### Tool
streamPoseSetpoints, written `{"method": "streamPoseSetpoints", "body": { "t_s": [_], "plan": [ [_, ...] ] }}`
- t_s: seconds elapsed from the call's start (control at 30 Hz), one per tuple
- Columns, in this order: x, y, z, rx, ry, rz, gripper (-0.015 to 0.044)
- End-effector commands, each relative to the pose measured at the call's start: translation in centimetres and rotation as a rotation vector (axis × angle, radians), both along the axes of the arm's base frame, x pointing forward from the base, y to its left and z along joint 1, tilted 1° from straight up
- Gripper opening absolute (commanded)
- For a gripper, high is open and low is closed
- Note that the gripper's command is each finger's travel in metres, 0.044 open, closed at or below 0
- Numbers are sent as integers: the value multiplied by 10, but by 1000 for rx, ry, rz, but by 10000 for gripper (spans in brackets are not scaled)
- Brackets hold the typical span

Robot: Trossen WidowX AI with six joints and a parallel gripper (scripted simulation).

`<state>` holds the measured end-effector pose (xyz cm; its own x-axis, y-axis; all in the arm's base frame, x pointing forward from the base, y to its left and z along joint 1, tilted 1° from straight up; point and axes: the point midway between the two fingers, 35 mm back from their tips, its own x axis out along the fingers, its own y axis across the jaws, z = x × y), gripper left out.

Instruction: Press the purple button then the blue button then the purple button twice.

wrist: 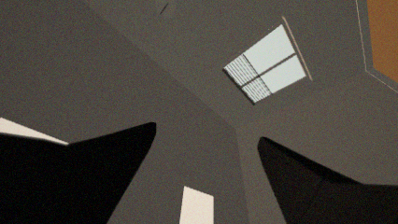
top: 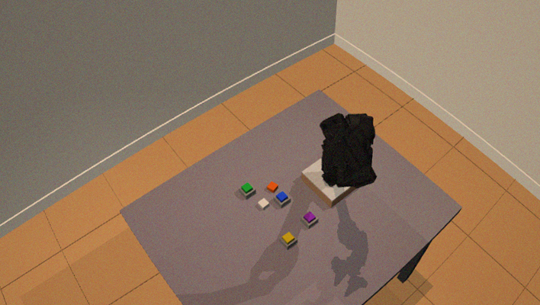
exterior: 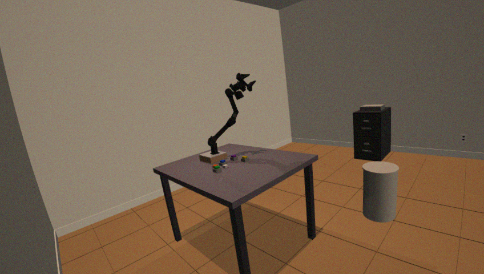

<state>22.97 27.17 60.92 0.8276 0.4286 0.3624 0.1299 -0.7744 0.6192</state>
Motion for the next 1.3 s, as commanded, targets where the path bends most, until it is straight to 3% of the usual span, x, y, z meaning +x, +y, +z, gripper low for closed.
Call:
{"method": "streamPoseSetpoints", "body": {
  "t_s": [0.0, 0.13, 0.3, 0.6, 0.77, 0.97, 1.27],
  "plan": [
    [-4, 0, 3, 15, -5, 11, 400],
    [-70, -24, 51, 317, -96, 228, 400],
    [-122, -67, 86, 602, -153, 431, 400],
    [-177, -214, 115, 1284, -184, 869, 400],
    [-160, -299, 100, 1692, -133, 1086, 400],
    [-101, -375, 50, 2197, -34, 1256, 400],
    [13, -405, -68, 2953, 148, 1219, 400]
  ]
}}
